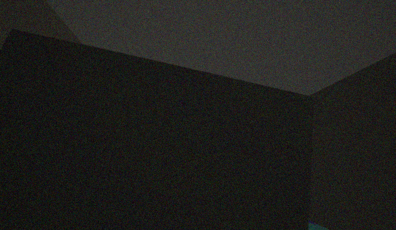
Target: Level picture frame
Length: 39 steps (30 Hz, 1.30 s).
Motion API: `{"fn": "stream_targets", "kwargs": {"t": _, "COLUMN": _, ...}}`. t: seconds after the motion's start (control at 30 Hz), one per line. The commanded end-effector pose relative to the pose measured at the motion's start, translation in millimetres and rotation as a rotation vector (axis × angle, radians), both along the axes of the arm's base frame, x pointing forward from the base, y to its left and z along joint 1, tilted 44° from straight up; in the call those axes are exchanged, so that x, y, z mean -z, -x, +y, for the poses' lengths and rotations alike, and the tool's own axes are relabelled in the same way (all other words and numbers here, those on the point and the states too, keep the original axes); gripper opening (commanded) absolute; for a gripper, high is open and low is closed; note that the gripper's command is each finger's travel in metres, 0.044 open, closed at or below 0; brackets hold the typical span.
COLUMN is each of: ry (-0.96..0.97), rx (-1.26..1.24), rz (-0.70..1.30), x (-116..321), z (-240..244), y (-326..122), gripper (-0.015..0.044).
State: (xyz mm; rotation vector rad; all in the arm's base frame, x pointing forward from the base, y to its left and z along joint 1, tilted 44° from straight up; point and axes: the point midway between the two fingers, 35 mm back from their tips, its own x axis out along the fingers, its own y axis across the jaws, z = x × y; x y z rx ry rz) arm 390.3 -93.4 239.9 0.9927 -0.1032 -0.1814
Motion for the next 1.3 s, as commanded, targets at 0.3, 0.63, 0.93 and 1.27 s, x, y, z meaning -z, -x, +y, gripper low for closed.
{"fn": "stream_targets", "kwargs": {"t": 0.3, "ry": 0.007, "rx": -0.004, "rz": -0.004, "x": -0.5, "z": 1.0, "y": -0.4, "gripper": 0.0000}}
{"fn": "stream_targets", "kwargs": {"t": 0.63, "ry": 0.006, "rx": -0.004, "rz": -0.004, "x": -0.4, "z": 1.7, "y": -0.5, "gripper": 0.0000}}
{"fn": "stream_targets", "kwargs": {"t": 0.93, "ry": 0.006, "rx": -0.004, "rz": -0.004, "x": 0.0, "z": 2.5, "y": -0.7, "gripper": 0.0000}}
{"fn": "stream_targets", "kwargs": {"t": 1.27, "ry": 0.006, "rx": -0.004, "rz": -0.004, "x": 1.5, "z": 5.3, "y": -1.3, "gripper": 0.0000}}
